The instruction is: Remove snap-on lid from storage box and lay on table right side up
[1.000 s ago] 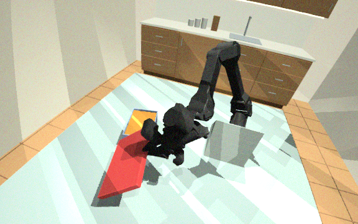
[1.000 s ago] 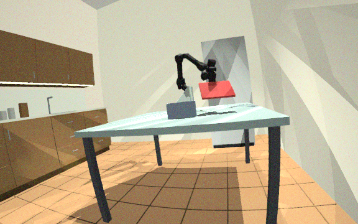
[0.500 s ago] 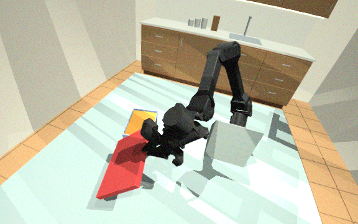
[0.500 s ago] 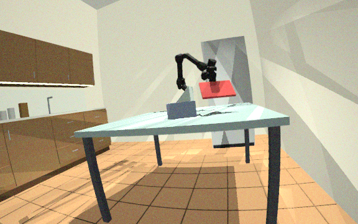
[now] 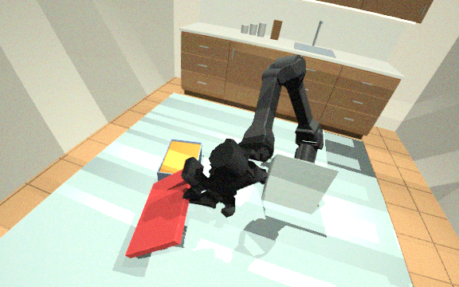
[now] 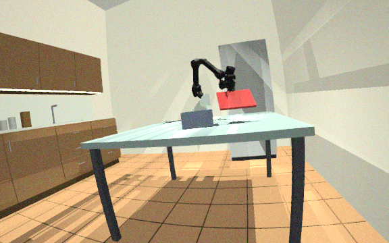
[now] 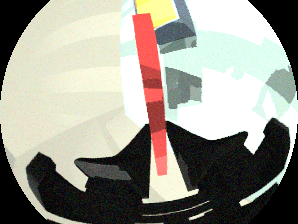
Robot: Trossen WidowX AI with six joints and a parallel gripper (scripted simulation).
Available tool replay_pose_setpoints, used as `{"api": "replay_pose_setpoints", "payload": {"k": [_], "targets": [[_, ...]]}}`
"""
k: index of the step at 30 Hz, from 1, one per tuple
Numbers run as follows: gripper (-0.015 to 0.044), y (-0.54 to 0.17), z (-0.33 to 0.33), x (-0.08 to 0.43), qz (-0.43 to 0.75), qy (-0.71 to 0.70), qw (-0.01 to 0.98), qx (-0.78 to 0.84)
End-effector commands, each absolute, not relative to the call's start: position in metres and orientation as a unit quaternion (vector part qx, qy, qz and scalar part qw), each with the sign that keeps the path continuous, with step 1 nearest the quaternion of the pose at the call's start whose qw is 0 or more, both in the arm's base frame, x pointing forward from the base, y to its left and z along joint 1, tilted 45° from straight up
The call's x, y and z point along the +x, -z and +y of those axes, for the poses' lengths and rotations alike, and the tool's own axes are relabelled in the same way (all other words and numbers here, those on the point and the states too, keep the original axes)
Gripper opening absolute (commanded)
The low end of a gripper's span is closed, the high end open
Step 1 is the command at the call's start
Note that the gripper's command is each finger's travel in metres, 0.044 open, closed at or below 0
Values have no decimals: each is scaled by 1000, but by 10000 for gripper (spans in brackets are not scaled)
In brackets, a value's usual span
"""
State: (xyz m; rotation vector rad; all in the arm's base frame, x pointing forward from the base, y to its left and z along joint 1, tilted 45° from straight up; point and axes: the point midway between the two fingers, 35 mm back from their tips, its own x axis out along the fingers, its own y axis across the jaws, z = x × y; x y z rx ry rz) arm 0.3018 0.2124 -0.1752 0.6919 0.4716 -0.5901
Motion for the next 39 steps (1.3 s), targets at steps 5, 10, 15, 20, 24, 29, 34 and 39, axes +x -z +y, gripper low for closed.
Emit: {"api": "replay_pose_setpoints", "payload": {"k": [5,10,15,20,24,29,34,39], "targets": [[0,177,210,303,224,278,872,334],[0,180,208,303,224,278,872,334],[0,183,205,303,224,278,872,334],[0,186,202,303,224,278,872,334],[0,188,200,303,224,278,872,334],[0,191,197,303,224,278,872,334],[0,194,194,303,224,278,872,334],[0,197,191,303,224,278,872,333]]}}
